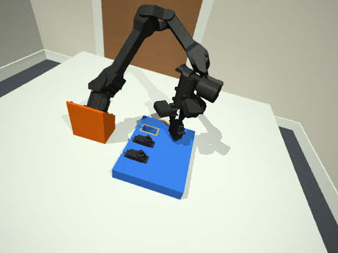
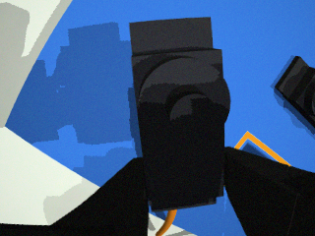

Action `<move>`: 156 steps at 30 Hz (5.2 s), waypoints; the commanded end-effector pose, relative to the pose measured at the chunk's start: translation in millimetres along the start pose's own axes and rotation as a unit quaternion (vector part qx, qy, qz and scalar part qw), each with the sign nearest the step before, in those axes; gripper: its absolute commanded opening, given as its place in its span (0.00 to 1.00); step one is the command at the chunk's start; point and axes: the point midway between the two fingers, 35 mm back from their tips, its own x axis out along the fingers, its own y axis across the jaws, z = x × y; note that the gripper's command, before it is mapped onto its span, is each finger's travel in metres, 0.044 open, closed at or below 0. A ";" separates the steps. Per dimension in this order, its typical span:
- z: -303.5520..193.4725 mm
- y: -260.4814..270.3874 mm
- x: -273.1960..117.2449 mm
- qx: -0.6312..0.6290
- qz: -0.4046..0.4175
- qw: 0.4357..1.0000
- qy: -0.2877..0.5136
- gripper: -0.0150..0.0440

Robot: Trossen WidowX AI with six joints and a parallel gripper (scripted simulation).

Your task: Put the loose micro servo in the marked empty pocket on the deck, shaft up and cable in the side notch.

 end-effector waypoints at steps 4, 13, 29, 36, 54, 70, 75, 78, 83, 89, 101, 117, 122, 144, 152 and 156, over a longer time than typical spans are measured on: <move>-0.9 0.1 -1.1 -0.112 0.001 0.994 -0.001 0.25; -0.9 0.1 -1.1 -0.263 0.001 0.965 -0.001 0.25; -2.2 -1.5 -1.2 -0.415 0.001 0.910 -0.001 0.25; -18.1 -20.1 -1.1 -0.415 0.001 0.910 -0.001 0.25; -71.7 -82.5 -0.8 -0.414 0.000 0.911 0.001 0.25; -71.9 -82.3 18.3 -0.414 0.000 0.910 0.001 0.25; -71.9 -82.3 19.3 -0.414 0.000 0.910 0.001 0.25; -71.9 -82.3 19.3 -0.414 0.000 0.910 0.001 0.25; -71.9 -82.3 19.3 -0.414 0.000 0.910 0.001 0.25; -71.9 -82.3 23.5 -0.414 0.000 0.910 0.001 0.25; -72.1 -82.3 33.1 -0.414 0.001 0.910 0.001 0.25; -72.2 -82.2 45.4 -0.414 0.001 0.910 0.001 0.25; -72.2 -82.2 49.8 -0.414 0.001 0.910 0.001 0.25; -72.5 -82.1 68.6 -0.414 0.001 0.910 0.001 0.25; -72.6 -82.3 67.2 -0.414 0.001 0.910 0.001 0.57; -71.6 -82.2 56.0 -0.414 0.000 0.910 0.001 0.57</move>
